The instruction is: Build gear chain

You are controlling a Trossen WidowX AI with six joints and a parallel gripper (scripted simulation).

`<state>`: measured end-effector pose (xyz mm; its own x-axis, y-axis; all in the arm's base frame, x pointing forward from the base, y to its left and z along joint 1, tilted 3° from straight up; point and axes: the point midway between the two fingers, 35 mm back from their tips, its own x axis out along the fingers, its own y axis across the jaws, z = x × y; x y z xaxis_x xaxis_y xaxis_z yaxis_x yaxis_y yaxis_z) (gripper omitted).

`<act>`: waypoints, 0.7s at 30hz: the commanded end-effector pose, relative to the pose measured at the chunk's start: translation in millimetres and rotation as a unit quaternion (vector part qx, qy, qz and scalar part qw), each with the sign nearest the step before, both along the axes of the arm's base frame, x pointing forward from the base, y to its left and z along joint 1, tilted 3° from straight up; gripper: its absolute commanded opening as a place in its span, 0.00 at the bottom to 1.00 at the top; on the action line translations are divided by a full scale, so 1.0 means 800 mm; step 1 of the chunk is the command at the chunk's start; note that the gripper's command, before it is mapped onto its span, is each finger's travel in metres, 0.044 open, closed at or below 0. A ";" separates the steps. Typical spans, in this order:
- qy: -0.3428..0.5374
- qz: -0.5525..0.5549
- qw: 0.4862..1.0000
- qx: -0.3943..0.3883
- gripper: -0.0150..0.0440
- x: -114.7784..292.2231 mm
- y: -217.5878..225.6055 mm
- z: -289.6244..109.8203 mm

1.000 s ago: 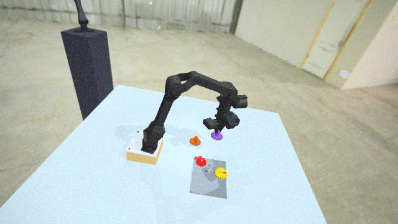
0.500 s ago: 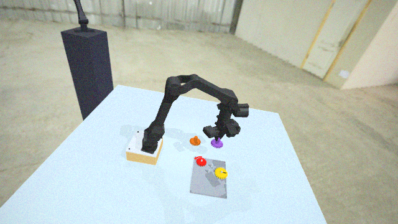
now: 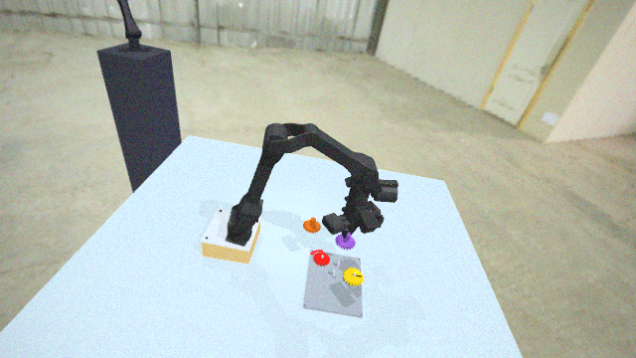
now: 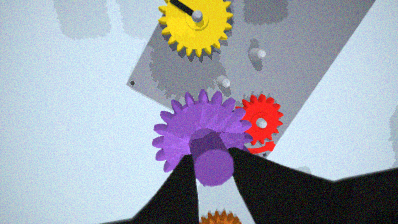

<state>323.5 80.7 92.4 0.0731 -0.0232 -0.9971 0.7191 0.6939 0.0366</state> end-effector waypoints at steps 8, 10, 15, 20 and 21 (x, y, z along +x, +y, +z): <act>0.003 0.002 1.000 0.000 0.25 -0.002 -0.033 -0.017; 0.003 0.002 1.000 -0.001 0.25 -0.002 -0.039 -0.020; 0.003 0.002 1.000 -0.001 0.25 -0.004 -0.053 -0.026; 0.003 0.002 1.000 -0.001 0.25 -0.004 -0.053 -0.024; 0.003 0.002 1.000 -0.001 0.25 -0.004 -0.052 -0.023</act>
